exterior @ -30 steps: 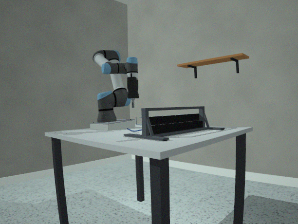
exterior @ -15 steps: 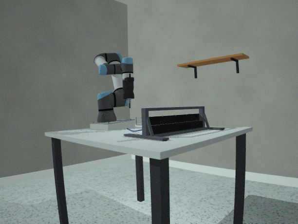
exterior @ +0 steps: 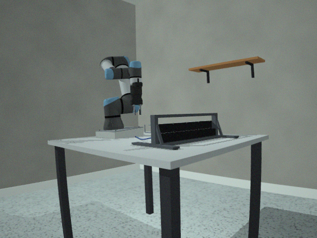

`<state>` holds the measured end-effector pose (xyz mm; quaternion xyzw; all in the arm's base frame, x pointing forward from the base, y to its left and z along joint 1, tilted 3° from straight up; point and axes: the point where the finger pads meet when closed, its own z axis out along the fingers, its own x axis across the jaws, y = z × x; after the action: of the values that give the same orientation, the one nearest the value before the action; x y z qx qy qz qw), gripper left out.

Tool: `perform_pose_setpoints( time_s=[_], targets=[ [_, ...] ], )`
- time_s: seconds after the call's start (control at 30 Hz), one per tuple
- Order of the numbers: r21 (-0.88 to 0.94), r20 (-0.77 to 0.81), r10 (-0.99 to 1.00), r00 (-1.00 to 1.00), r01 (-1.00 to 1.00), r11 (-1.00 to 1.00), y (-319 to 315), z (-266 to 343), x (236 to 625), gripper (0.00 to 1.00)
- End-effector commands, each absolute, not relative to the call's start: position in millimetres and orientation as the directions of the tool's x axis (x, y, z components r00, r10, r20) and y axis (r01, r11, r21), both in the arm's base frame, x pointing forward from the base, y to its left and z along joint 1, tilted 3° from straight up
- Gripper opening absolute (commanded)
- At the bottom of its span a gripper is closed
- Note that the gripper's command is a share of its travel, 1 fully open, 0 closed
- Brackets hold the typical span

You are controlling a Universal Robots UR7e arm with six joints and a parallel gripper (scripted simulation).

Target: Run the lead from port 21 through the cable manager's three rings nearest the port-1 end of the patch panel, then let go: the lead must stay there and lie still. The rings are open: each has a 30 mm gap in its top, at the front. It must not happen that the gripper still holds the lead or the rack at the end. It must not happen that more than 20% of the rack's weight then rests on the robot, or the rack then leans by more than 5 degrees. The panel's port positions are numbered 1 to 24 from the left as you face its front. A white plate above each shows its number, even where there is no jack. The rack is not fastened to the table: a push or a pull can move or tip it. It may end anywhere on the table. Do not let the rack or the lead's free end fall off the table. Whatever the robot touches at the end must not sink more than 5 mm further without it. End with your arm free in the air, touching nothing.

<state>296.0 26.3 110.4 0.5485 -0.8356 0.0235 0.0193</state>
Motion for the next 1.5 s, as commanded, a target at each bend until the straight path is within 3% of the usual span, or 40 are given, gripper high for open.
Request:
perform_pose_setpoints(
  time_s=[0.0,0.93,1.47],
  targets=[
    [-0.019,0.058,-0.916,-0.398,-0.918,0.397,26,111,296,0.67],
    [-0.019,0.058,-0.916,-0.398,-0.918,0.397,26,108,296,0.67],
    [-0.019,0.058,-0.916,-0.398,-0.918,0.397,24,68,296,0.67]
  ],
)
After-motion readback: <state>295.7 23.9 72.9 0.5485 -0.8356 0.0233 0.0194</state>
